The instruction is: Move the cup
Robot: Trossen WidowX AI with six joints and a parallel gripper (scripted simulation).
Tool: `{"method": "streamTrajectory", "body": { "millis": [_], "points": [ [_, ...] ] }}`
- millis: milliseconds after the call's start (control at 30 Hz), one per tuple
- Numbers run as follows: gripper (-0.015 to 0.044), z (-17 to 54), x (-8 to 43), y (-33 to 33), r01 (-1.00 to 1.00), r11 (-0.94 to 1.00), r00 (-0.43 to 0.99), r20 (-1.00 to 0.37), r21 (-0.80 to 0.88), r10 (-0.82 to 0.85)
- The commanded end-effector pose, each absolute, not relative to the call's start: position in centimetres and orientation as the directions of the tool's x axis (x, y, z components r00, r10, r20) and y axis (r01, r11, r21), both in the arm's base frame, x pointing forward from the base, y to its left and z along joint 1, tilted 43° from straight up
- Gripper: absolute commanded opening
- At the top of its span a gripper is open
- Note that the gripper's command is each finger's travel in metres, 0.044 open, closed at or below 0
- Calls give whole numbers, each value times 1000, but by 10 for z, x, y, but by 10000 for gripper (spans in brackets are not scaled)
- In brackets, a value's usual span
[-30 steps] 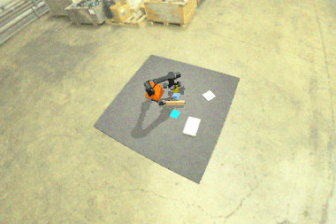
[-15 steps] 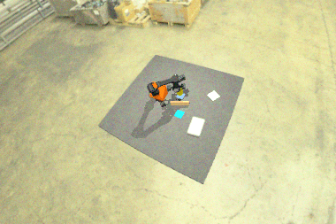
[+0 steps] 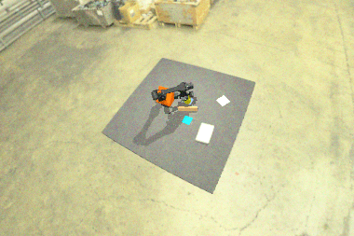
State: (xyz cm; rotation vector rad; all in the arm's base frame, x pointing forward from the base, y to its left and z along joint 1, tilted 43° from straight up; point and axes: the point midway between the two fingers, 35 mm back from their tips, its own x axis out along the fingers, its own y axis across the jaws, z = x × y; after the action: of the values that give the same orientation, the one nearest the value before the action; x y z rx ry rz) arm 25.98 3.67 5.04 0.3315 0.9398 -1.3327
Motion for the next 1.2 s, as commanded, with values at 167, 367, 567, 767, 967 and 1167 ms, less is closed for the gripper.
{"method": "streamTrajectory", "body": {
  "millis": [167,367,567,767,967,1167],
  "points": [
    [0,69,268,17,920,257,-47,-734,-297,-678],
    [0,80,272,4,920,257,-47,-733,-297,-679],
    [0,91,276,-8,920,257,-47,-732,-297,-679],
    [0,103,280,-20,920,257,-46,-732,-297,-680],
    [0,114,285,-31,920,256,-46,-731,-297,-680],
    [0,125,289,-43,920,256,-46,-731,-296,-681]
  ]
}}
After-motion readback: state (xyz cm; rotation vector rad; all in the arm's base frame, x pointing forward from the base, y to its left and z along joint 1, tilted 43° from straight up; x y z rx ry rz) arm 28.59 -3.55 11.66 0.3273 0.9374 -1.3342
